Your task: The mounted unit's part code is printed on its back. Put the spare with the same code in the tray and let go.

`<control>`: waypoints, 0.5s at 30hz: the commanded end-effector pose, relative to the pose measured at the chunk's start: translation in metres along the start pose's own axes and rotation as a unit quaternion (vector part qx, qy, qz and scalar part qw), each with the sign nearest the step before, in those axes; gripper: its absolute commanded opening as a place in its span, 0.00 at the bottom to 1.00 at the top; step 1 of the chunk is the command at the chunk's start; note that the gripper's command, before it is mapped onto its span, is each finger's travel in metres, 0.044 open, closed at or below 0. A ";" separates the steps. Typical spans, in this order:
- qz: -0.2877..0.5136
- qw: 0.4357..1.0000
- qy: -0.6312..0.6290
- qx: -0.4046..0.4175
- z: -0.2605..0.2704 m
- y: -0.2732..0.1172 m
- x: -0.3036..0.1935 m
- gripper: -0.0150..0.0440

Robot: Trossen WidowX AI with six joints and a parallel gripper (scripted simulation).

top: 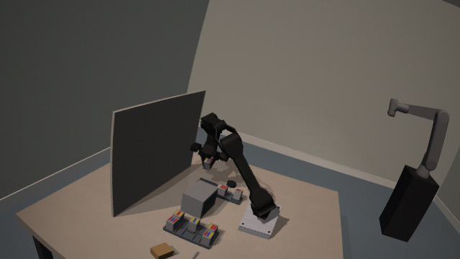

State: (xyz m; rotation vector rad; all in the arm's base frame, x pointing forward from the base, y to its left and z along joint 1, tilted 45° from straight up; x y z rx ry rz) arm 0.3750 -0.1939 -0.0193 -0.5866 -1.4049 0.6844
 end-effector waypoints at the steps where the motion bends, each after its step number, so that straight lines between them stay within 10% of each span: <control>1: -0.003 1.000 0.005 0.001 0.001 0.005 0.000 0.25; 15: -0.003 1.000 0.005 0.001 0.001 0.016 0.000 0.25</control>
Point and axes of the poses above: the point midway between the two fingers, 35 mm back from their tips, its own y axis out along the fingers, its own z axis across the jaws, x = y × z, the point moved 10 cm from there along -y, back along the fingers, and after that the axes turned 14 degrees about y, right-handed, at the moved point
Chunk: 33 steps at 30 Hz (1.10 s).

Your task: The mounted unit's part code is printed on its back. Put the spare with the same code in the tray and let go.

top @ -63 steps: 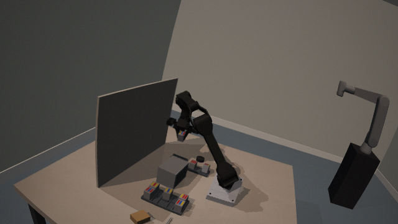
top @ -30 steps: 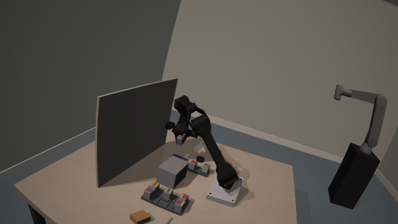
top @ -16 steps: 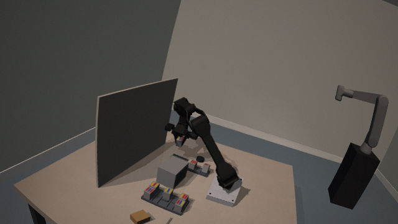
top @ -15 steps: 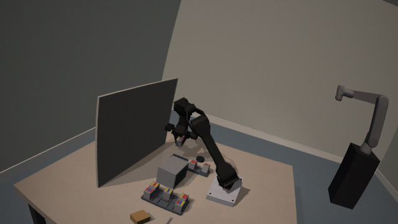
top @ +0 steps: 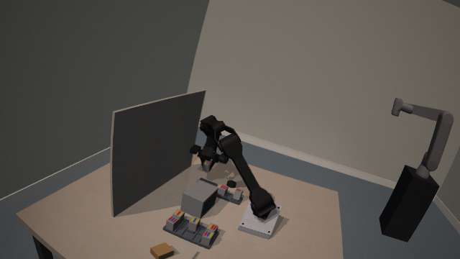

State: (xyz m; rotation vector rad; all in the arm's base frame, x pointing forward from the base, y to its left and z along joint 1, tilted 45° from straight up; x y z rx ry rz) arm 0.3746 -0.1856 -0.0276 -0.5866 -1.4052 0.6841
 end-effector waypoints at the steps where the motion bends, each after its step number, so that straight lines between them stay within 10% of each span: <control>1: -0.003 1.000 0.005 0.001 0.001 0.005 0.000 0.25; 33: -0.004 1.000 0.005 0.001 0.002 0.030 0.001 0.25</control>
Point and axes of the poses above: the point midway between the two fingers, 35 mm back from their tips, its own y axis out along the fingers, its own z axis across the jaws, x = y × z, the point moved 10 cm from there along -y, back along the fingers, and after that the axes turned 14 degrees about y, right-handed, at the moved point
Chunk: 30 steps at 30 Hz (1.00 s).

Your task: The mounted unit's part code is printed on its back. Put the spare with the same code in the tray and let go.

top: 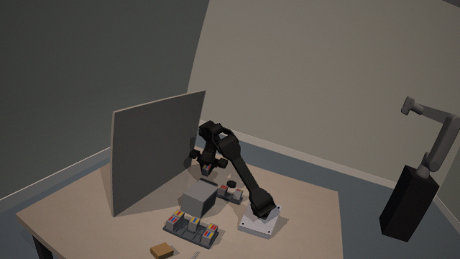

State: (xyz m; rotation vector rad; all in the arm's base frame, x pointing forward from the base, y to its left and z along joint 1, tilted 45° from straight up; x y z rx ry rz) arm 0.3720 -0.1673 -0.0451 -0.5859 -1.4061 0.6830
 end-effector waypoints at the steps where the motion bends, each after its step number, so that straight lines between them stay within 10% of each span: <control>1: -0.003 1.000 0.005 0.001 0.002 0.005 0.000 0.25; 30: -0.004 1.000 0.005 0.001 0.004 0.027 0.002 0.25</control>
Point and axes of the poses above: the point midway between the two fingers, 35 mm back from their tips, its own y axis out along the fingers, its own z axis across the jaws, x = y × z, the point moved 10 cm from there along -y, back along the fingers, and after that the axes turned 14 degrees about y, right-handed, at the moved point
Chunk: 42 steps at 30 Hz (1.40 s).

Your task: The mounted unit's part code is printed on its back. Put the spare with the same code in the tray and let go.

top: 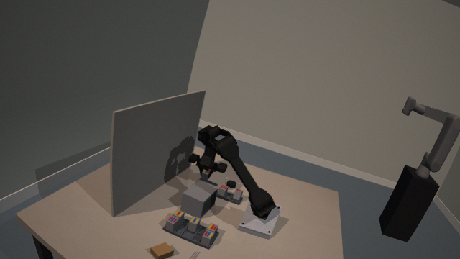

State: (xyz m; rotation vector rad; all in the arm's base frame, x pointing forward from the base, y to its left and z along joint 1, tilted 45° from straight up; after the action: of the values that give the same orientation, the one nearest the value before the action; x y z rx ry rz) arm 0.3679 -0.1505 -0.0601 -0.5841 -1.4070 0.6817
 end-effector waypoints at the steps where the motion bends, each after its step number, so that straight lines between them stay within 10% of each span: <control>1: -0.003 1.000 0.005 0.001 0.002 0.005 0.000 0.25; 42: -0.005 1.000 0.005 0.002 0.008 0.034 0.004 0.25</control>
State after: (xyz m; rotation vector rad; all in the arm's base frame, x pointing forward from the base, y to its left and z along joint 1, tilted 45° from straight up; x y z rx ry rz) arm 0.3594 -0.1270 -0.0794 -0.5800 -1.4083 0.6793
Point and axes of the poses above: the point midway between the two fingers, 35 mm back from their tips, its own y axis out along the fingers, its own z axis across the jaws, x = y × z, the point moved 10 cm from there along -y, back along the fingers, and after that the axes turned 14 degrees about y, right-handed, at the moved point
